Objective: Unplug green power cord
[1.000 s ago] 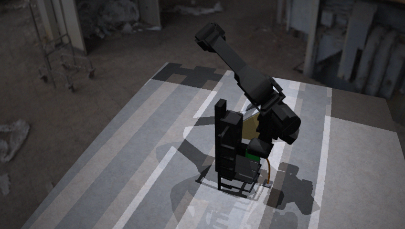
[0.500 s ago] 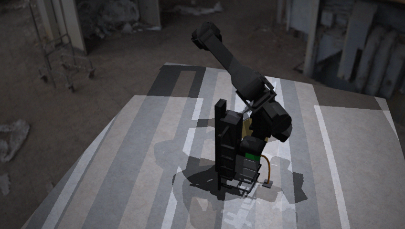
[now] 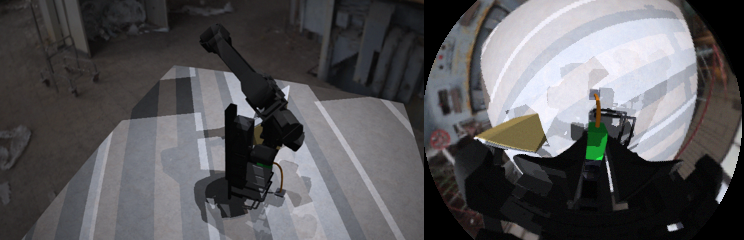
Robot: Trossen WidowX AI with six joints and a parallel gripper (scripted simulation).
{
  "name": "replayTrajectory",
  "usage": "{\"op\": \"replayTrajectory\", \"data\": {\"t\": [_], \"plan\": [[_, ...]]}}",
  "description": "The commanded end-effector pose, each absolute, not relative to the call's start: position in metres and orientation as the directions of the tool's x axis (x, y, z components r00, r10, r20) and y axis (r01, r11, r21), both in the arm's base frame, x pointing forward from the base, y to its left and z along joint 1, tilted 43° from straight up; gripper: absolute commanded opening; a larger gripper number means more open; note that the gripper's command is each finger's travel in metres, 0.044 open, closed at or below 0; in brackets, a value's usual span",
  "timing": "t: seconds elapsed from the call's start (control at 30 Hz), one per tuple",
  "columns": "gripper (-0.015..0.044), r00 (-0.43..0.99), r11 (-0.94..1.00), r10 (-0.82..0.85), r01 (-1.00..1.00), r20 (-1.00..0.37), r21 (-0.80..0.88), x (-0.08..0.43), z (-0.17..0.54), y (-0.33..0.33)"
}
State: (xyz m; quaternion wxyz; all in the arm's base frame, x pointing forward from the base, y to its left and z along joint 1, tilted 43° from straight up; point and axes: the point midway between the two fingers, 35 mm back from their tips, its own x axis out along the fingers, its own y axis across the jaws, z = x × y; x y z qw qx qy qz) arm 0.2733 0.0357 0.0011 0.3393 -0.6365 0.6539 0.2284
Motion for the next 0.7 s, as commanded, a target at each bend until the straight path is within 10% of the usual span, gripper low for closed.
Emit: {"op": "replayTrajectory", "data": {"t": [0.0,0.67], "plan": [[0.0048,0.041,0.086,-0.677,-0.987,-0.735,-0.134,0.273,0.002,0.036],[0.0000,0.042,0.085,-0.676,-0.987,-0.736,-0.133,0.278,-0.008,0.048]]}}
